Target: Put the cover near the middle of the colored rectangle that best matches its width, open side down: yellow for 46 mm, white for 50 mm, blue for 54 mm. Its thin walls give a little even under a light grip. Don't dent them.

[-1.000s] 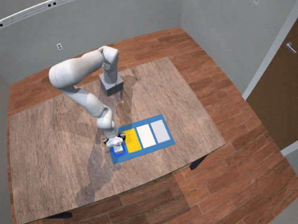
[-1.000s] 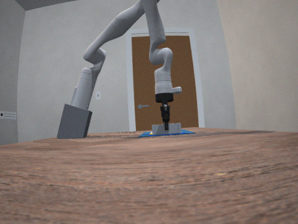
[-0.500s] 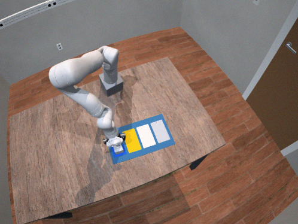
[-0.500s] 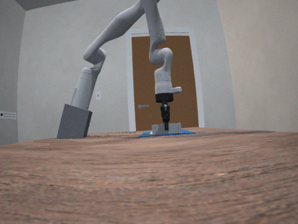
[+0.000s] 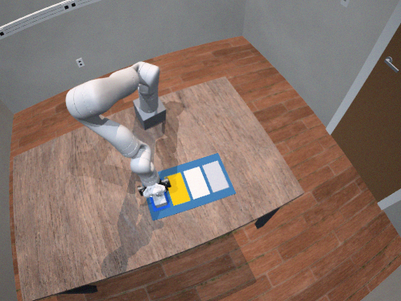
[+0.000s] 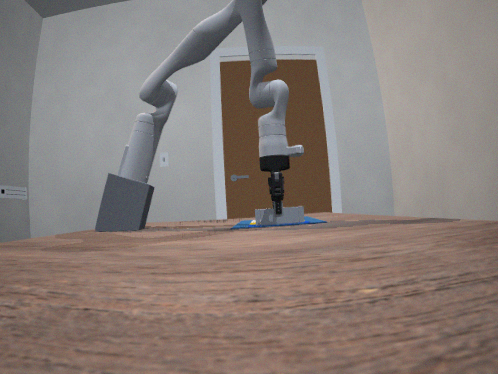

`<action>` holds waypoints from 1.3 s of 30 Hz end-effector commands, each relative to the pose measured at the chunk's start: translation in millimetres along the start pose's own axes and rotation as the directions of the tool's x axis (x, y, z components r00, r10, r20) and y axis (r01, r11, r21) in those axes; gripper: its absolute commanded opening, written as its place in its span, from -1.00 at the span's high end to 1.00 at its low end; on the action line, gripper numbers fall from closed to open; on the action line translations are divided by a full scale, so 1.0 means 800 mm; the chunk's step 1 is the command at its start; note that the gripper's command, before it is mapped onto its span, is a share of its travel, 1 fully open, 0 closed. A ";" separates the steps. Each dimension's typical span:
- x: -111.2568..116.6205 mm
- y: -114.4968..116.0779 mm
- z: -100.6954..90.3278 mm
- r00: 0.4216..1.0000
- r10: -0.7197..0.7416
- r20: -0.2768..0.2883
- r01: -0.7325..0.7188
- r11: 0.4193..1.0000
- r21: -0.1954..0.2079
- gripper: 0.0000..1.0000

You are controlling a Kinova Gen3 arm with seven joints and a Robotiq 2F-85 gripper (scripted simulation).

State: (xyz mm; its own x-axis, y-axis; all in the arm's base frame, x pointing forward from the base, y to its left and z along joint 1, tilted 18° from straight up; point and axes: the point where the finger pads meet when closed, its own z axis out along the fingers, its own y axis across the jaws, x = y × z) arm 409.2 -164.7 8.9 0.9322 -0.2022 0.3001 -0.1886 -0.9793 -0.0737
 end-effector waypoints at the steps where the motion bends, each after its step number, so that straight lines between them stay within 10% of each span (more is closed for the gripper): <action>1: 0.001 0.003 0.000 1.000 0.006 -0.001 -0.006 1.000 -0.003 -1.00; 39: 0.000 0.003 -0.003 1.000 -0.005 0.000 0.005 1.000 -0.003 -1.00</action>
State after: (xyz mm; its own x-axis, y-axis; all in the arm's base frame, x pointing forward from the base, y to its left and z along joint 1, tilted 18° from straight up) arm 409.0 -165.0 9.0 0.9326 -0.2005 0.3001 -0.1871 -0.9796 -0.0730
